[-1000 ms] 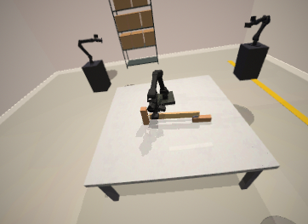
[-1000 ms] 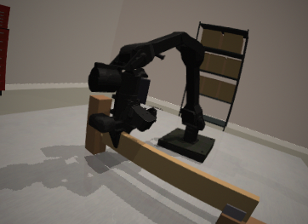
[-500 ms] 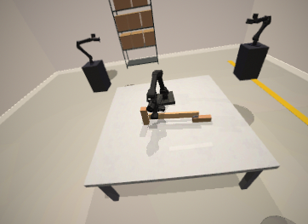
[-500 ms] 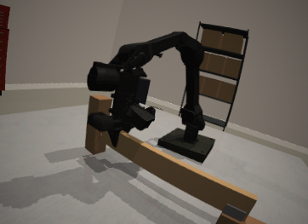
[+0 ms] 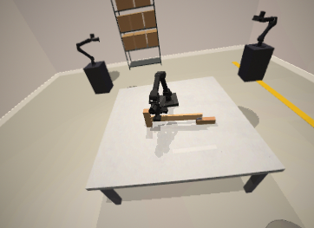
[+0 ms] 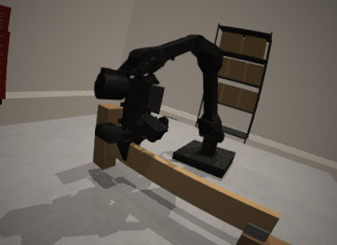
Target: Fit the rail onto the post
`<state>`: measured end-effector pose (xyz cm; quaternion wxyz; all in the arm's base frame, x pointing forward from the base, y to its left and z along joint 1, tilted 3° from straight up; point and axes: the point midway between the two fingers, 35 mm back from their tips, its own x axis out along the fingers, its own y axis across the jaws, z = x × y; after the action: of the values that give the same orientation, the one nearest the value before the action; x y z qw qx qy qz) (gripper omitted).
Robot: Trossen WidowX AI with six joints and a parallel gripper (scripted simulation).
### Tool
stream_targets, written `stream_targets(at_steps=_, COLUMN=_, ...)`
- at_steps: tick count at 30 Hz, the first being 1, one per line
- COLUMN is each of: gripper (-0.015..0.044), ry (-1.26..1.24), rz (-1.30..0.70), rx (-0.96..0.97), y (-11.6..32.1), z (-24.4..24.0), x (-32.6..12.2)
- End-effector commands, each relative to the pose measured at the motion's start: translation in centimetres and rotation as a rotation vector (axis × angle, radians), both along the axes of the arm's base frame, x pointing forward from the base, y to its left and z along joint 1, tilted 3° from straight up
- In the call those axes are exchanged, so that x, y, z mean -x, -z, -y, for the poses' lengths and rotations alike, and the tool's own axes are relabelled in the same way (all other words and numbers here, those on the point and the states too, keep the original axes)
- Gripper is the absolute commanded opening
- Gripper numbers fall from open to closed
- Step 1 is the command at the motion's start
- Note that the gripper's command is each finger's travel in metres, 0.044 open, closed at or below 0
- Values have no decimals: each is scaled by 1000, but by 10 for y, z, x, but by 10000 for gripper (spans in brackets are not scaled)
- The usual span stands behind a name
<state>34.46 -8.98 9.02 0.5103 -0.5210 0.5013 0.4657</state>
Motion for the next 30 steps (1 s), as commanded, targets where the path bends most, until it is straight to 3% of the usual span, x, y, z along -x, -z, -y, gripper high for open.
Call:
stream_targets(at_steps=1, gripper=0, ry=2, rz=3, rx=6, y=-1, z=4, x=0)
stream_targets(at_steps=23, gripper=0, ry=2, rz=3, rx=6, y=-2, z=11, x=0)
stream_targets(at_steps=30, gripper=184, ry=1, rz=1, rx=2, y=-1, z=7, x=0)
